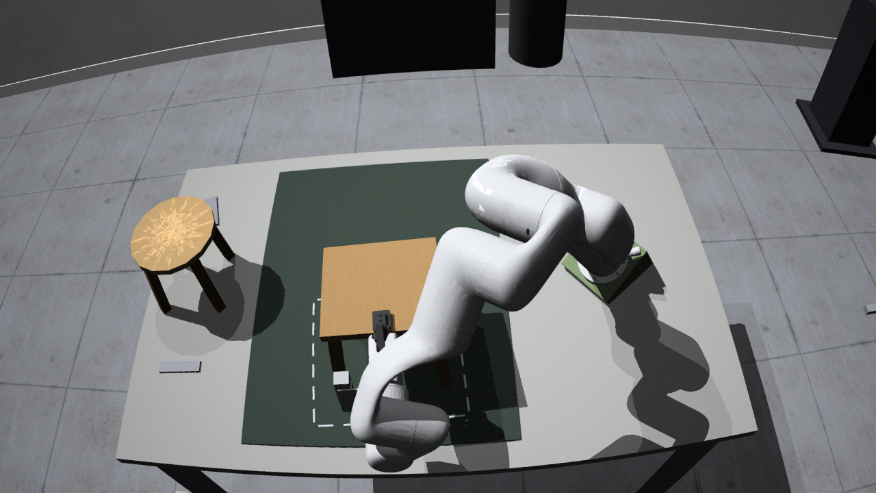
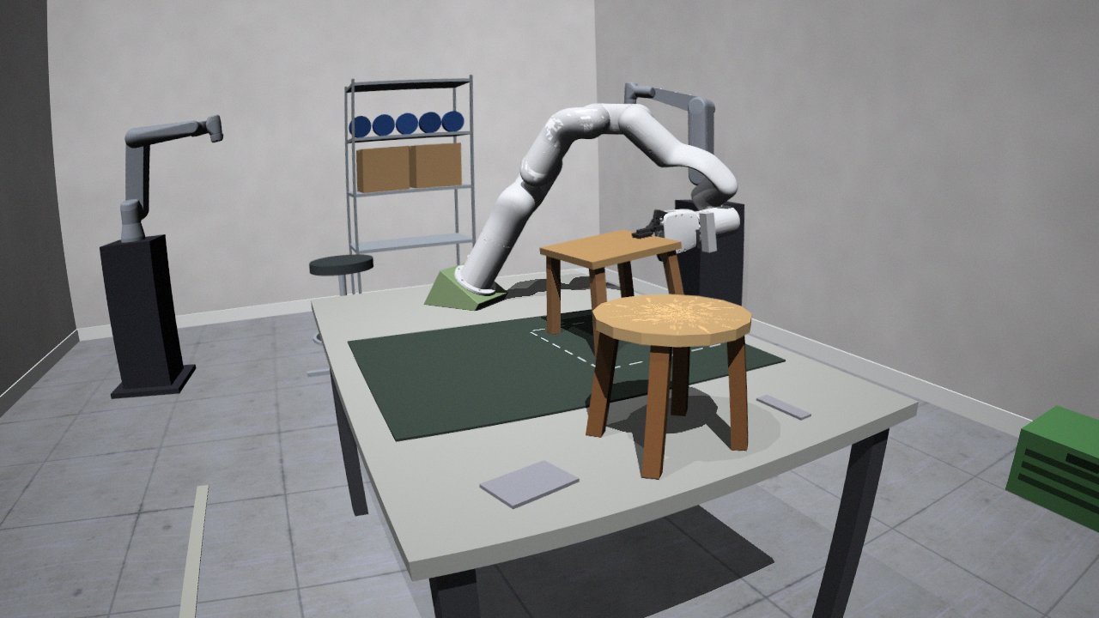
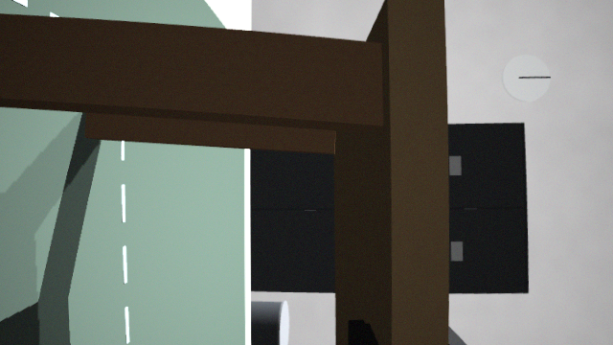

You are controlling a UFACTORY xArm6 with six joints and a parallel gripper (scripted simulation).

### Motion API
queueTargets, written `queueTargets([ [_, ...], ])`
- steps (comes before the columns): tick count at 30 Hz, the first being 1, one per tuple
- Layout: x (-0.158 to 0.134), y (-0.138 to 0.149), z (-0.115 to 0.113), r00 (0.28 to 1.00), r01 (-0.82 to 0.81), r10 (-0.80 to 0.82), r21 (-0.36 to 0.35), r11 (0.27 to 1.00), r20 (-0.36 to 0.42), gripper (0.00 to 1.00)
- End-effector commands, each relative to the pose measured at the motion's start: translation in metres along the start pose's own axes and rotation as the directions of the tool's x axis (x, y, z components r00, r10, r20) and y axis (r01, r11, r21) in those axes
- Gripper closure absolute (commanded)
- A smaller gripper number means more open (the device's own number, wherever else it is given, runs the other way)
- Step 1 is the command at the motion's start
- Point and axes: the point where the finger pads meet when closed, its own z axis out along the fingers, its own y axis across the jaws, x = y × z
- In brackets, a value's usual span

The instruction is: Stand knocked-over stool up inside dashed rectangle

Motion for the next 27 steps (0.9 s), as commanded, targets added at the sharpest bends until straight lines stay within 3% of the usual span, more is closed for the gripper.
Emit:
queueTargets([
  [1, 0.001, 0.0, -0.002, 1.0, -0.003, 0.003, -0.004, 1.0, 0.001, 0.79],
  [27, 0.001, -0.015, -0.016, 1.0, -0.003, 0.003, -0.081, 0.997, 0.001, 0.79],
])
